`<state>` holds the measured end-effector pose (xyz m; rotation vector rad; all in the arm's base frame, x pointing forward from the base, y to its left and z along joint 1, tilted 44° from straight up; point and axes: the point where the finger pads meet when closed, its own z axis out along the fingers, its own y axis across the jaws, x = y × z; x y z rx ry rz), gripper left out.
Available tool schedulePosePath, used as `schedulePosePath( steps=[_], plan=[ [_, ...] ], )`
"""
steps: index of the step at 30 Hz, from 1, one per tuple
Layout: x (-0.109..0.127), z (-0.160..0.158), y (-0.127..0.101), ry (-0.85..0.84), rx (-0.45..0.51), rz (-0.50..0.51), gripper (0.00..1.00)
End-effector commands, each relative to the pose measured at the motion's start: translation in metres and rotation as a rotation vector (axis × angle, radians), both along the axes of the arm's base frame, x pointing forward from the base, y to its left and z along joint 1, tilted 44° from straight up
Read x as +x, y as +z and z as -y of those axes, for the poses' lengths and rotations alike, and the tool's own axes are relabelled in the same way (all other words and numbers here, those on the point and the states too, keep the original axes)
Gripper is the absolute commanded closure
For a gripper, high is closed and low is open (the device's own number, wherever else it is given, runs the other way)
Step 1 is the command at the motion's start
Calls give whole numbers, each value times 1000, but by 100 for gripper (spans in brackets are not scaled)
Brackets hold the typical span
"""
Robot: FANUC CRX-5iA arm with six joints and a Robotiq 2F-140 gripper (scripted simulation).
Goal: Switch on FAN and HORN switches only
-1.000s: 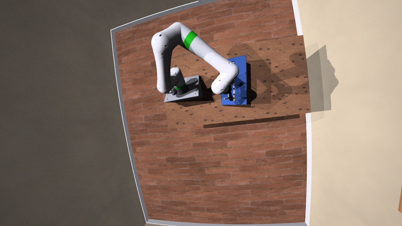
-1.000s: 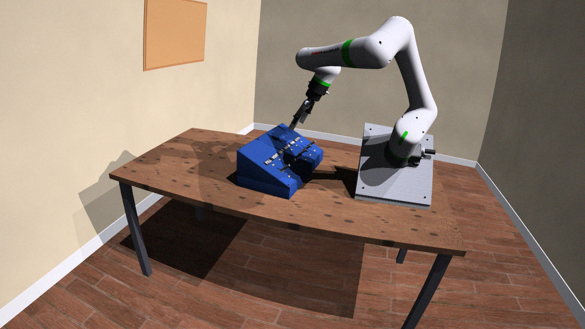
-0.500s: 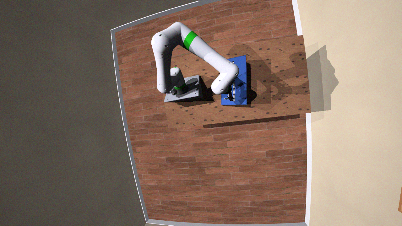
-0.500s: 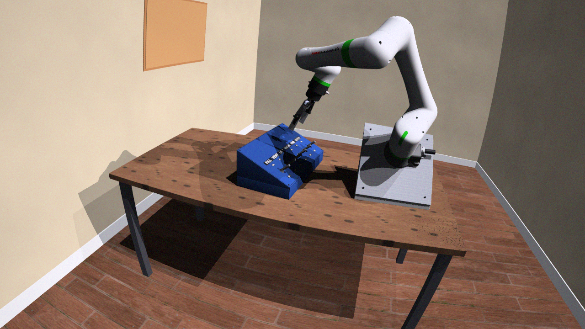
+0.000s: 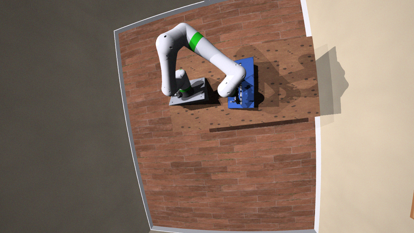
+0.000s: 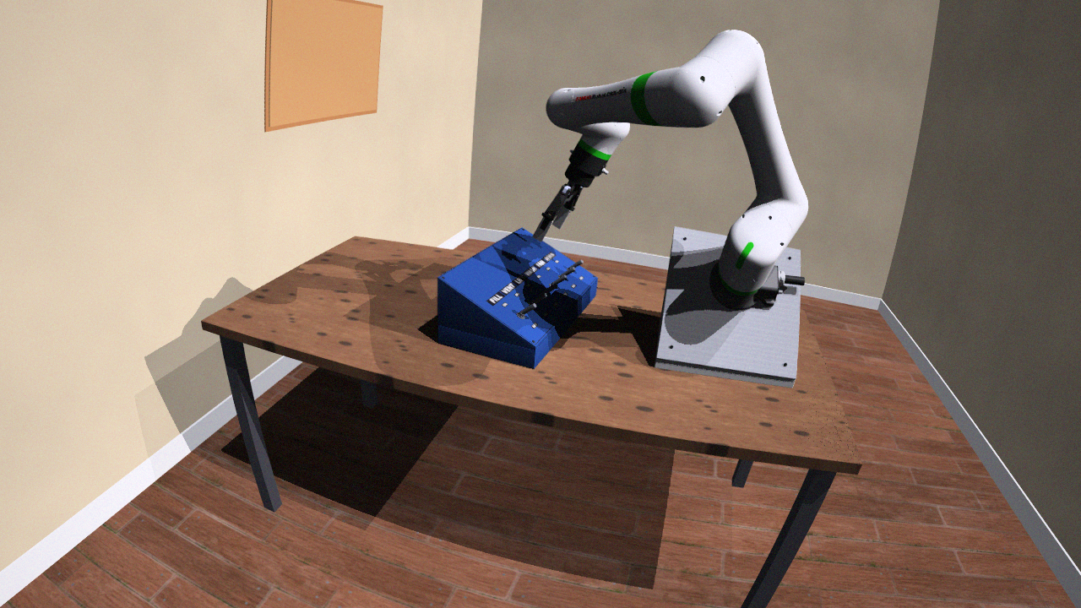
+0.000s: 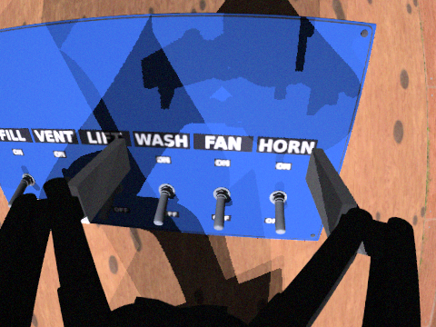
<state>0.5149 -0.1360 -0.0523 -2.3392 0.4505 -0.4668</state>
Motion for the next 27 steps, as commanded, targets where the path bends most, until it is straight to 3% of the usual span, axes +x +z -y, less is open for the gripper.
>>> schedulePosePath(
  steps=[1,9,27],
  plan=[
    [0,1,0,0,0,0,0],
    [-2,7,-7,0,0,0,0],
    [-12,44,-43,0,0,0,0]
  ],
)
